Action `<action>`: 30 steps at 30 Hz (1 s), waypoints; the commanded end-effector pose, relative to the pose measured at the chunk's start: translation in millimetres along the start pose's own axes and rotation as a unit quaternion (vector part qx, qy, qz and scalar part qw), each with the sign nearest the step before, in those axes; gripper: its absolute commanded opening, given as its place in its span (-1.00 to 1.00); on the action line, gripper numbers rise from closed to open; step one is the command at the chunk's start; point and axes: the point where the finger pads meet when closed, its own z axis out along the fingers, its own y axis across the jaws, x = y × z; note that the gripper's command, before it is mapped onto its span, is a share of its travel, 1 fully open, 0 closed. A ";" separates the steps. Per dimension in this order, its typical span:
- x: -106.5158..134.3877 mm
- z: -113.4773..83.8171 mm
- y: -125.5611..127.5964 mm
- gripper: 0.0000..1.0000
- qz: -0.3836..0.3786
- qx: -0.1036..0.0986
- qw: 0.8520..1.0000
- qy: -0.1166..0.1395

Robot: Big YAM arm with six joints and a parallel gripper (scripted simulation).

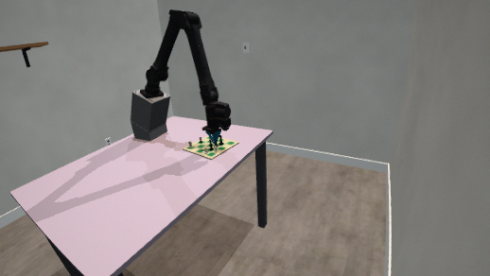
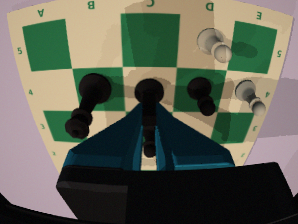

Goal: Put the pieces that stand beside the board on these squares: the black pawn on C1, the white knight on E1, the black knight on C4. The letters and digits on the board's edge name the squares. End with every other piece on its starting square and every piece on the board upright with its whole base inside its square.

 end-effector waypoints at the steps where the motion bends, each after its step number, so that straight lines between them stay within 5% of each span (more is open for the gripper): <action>1: 0.3 5.0 5.3 -1.00 -0.010 -0.001 1.000 -0.003; 30: 4.7 5.4 4.7 -1.00 -0.010 -0.001 1.000 -0.001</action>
